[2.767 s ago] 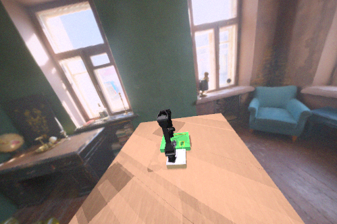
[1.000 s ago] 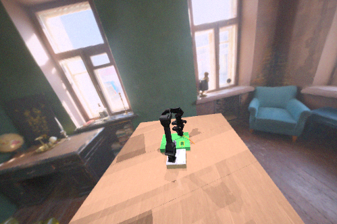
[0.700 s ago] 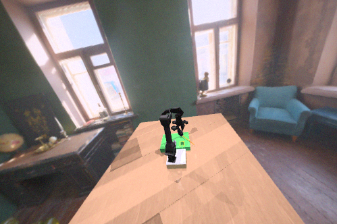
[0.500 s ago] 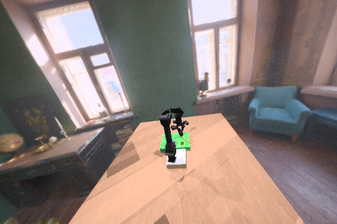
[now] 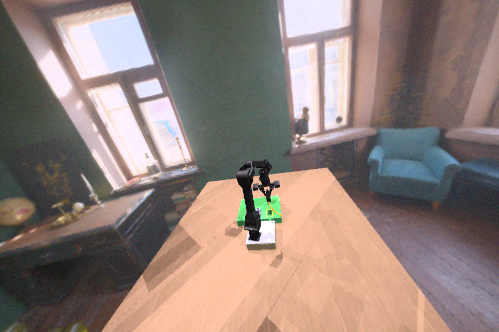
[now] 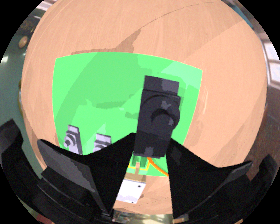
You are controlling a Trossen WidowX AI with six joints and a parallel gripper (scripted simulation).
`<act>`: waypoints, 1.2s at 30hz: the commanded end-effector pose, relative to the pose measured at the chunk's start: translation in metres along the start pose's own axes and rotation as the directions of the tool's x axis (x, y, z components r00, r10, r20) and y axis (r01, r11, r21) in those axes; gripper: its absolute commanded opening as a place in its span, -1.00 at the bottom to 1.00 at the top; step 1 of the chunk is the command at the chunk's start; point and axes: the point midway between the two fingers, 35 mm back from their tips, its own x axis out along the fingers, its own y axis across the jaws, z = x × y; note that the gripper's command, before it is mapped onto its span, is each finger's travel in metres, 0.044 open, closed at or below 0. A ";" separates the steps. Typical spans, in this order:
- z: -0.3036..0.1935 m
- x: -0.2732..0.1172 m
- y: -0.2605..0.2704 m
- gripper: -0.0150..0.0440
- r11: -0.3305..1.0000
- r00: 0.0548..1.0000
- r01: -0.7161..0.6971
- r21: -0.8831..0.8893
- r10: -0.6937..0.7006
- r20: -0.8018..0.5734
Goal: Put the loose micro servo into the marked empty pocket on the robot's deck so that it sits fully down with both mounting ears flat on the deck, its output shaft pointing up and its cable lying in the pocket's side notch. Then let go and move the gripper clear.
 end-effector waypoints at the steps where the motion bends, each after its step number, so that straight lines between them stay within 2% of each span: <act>1: 0.000 -0.001 0.000 -0.49 1.000 1.000 -0.004 0.023 0.004 0.003; 26: -0.106 0.000 0.002 -0.49 1.000 1.000 -0.003 0.023 0.003 -0.007; 36: -0.109 0.008 0.003 -0.49 1.000 1.000 -0.003 0.023 0.003 -0.008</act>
